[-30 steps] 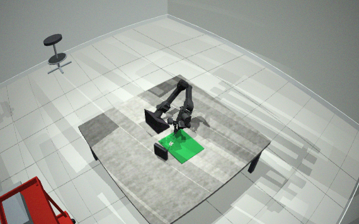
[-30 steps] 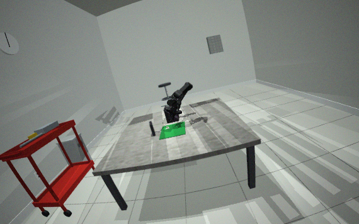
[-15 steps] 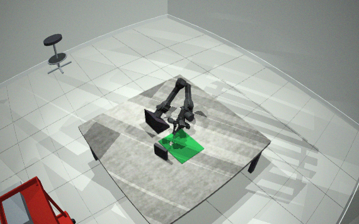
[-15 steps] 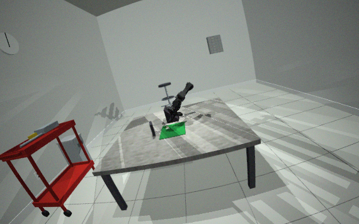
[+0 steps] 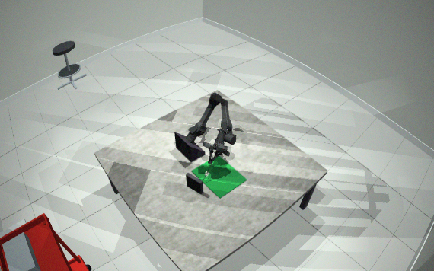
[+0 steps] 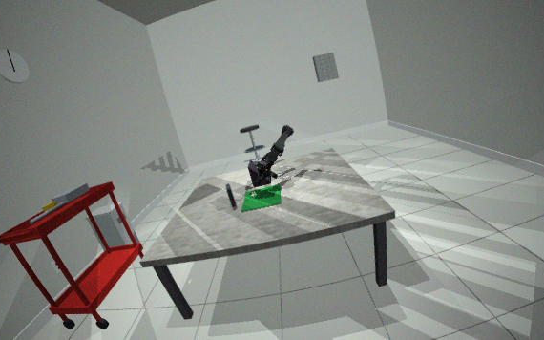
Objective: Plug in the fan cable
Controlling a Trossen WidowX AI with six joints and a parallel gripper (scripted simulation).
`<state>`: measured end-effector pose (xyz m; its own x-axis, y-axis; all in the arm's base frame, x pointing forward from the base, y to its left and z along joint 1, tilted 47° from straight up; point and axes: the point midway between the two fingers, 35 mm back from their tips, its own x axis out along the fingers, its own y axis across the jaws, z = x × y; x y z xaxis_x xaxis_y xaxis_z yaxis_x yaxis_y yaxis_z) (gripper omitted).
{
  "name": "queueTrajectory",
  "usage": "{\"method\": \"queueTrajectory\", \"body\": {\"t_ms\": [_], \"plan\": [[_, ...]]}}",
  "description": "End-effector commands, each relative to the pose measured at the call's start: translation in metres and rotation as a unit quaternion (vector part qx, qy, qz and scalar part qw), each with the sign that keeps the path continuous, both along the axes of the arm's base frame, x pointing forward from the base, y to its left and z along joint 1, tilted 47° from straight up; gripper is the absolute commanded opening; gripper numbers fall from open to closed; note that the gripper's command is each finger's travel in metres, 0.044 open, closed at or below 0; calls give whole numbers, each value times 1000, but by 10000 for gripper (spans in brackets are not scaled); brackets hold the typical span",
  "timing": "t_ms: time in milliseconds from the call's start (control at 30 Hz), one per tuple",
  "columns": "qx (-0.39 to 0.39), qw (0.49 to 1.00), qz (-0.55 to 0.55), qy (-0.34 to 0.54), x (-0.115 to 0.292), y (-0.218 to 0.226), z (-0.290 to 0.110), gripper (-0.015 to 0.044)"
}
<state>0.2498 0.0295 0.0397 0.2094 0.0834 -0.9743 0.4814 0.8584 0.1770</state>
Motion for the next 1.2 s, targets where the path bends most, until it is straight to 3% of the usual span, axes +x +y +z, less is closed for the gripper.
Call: {"method": "queueTrajectory", "body": {"t_ms": [0,567,1167], "plan": [[-17,999,-16,-29,1,0,1,0],[-54,984,-79,-152,2,3,8,0],[-41,944,-159,-286,0,7,22,0]]}}
